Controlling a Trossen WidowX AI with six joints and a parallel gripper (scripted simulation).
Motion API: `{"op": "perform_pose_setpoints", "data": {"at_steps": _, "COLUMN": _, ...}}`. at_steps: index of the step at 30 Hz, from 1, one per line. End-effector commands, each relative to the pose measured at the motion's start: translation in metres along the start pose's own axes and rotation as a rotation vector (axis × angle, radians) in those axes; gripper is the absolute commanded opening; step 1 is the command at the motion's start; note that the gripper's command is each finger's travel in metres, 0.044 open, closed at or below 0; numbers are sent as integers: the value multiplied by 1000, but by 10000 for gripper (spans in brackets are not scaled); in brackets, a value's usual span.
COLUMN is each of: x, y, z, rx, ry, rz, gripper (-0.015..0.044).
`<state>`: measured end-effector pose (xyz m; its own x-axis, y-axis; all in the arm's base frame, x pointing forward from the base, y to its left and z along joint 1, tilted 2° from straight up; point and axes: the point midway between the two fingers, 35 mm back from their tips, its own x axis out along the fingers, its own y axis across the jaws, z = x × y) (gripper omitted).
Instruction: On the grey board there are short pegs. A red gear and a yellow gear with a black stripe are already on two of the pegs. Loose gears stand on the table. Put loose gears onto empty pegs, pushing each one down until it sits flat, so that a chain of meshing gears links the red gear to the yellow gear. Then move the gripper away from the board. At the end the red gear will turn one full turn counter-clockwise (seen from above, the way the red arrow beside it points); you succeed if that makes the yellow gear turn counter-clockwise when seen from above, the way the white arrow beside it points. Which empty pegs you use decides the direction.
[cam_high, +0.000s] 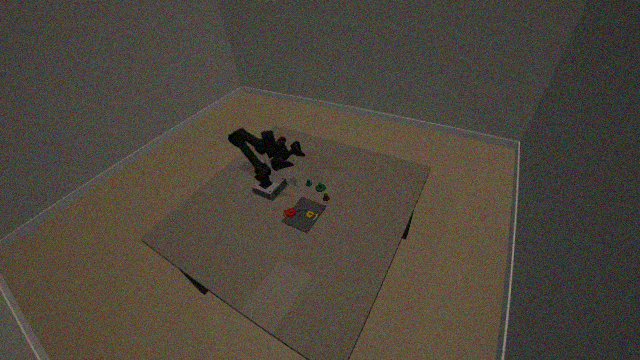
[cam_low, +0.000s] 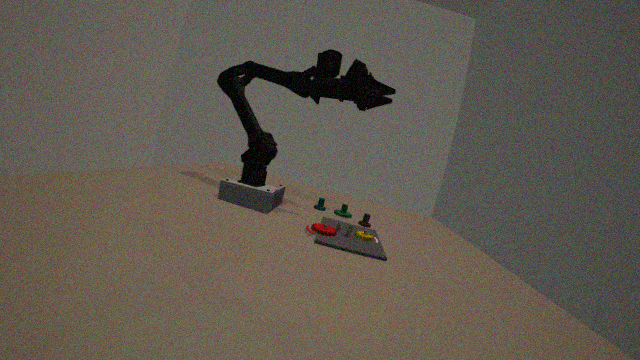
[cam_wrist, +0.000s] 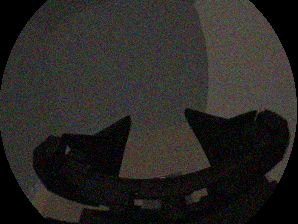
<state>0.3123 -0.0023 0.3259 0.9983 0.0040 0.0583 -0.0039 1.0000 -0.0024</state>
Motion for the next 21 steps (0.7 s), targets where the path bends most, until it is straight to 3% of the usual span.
{"op": "perform_pose_setpoints", "data": {"at_steps": 1, "x": 1, "y": 1, "z": -1, "rx": 3, "ry": 5, "rz": 2, "gripper": 426}}
{"op": "perform_pose_setpoints", "data": {"at_steps": 5, "x": 17, "y": 19, "z": -25, "rx": 72, "ry": 136, "rz": 50, "gripper": 440}}
{"op": "perform_pose_setpoints", "data": {"at_steps": 12, "x": 41, "y": 91, "z": -116, "rx": 203, "ry": 622, "rz": 160, "gripper": 440}}
{"op": "perform_pose_setpoints", "data": {"at_steps": 16, "x": 33, "y": 130, "z": -168, "rx": 228, "ry": 907, "rz": 172, "gripper": 440}}
{"op": "perform_pose_setpoints", "data": {"at_steps": 21, "x": 2, "y": 171, "z": -227, "rx": 256, "ry": 1282, "rz": 74, "gripper": 440}}
